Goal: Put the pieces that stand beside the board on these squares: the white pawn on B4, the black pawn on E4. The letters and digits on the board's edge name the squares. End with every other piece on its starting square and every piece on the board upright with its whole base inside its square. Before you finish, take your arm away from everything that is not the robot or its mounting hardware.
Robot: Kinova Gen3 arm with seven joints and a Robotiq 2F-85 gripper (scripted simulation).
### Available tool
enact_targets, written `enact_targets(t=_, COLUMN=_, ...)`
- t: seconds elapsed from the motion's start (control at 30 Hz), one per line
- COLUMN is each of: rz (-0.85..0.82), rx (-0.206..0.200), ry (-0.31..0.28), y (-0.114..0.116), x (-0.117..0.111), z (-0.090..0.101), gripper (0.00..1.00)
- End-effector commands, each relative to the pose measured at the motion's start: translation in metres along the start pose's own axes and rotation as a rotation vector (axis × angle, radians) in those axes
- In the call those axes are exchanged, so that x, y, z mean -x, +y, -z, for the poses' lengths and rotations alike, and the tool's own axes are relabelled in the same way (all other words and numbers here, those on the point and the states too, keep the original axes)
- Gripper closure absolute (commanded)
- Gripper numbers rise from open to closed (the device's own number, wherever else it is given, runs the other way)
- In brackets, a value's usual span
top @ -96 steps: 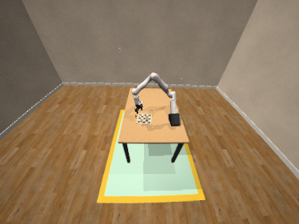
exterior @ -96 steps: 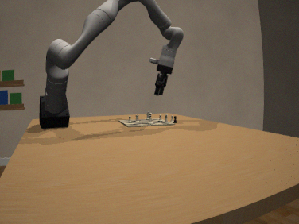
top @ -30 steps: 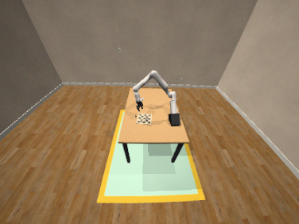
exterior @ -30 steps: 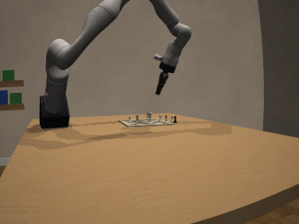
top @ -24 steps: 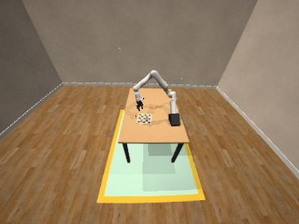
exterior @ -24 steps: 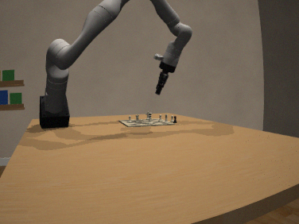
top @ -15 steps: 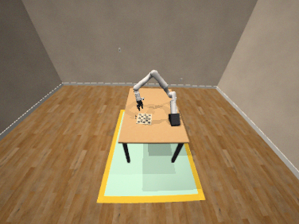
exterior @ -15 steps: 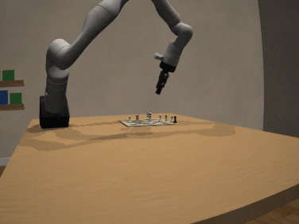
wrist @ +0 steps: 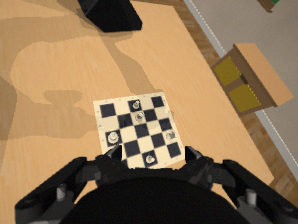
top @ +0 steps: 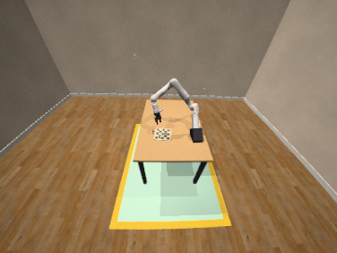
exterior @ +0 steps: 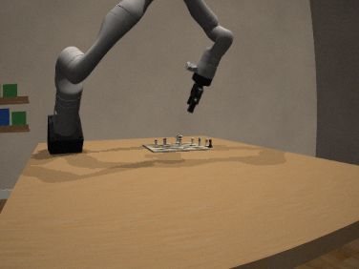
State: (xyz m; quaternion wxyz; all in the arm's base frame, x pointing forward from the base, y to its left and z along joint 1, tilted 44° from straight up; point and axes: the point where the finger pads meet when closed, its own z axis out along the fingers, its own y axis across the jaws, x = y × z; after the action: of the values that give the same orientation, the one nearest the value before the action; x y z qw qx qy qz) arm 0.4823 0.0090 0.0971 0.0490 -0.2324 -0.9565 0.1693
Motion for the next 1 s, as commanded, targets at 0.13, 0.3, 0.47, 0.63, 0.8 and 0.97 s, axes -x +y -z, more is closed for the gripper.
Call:
enact_targets(t=0.13, rz=0.001, rx=0.015, ry=0.001, y=-0.003, x=0.000, z=0.005, gripper=0.00)
enact_targets(t=0.3, rz=0.027, rx=0.037, ry=0.006, y=-0.006, x=-0.001, z=0.009, gripper=0.00)
enact_targets(t=0.47, rz=0.027, rx=0.037, ry=0.006, y=-0.006, x=-0.001, z=0.009, gripper=0.00)
enact_targets(t=0.63, rz=0.054, rx=0.059, ry=0.009, y=-0.008, x=-0.002, z=0.013, gripper=0.00)
enact_targets(t=0.8, rz=0.081, rx=0.081, ry=0.011, y=-0.011, x=-0.004, z=0.017, gripper=0.00)
enact_targets(t=0.97, rz=0.081, rx=0.081, ry=0.011, y=-0.011, x=-0.004, z=0.017, gripper=0.00)
